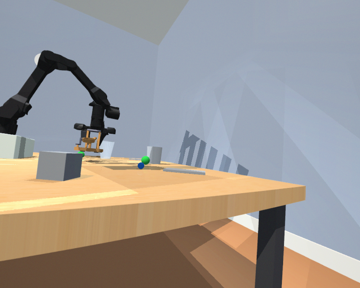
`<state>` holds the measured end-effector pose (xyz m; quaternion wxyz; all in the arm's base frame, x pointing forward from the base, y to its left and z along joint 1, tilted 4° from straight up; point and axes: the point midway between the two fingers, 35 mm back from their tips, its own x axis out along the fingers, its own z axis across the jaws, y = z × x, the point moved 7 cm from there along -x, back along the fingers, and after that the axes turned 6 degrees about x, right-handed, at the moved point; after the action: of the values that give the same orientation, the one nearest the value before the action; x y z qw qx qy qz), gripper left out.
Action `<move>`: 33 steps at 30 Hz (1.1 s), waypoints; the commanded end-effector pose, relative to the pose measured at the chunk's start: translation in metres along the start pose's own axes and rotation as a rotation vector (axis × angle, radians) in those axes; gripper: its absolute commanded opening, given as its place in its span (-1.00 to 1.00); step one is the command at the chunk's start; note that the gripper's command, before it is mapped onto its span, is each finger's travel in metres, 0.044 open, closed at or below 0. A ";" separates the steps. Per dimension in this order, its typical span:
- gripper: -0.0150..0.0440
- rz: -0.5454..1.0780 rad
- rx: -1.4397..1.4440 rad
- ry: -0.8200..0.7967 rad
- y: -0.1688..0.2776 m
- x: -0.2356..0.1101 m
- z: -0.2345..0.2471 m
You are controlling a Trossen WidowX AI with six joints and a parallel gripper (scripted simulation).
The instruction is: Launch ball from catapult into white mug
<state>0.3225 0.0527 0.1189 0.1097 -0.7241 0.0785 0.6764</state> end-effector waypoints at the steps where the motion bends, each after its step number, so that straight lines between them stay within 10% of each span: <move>1: -0.49 -0.006 0.140 0.008 -0.003 -0.003 -0.005; 33: -0.49 -0.007 0.367 0.008 -0.005 0.023 -0.023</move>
<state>0.3479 0.0524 0.1037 0.2399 -0.6972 0.1964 0.6464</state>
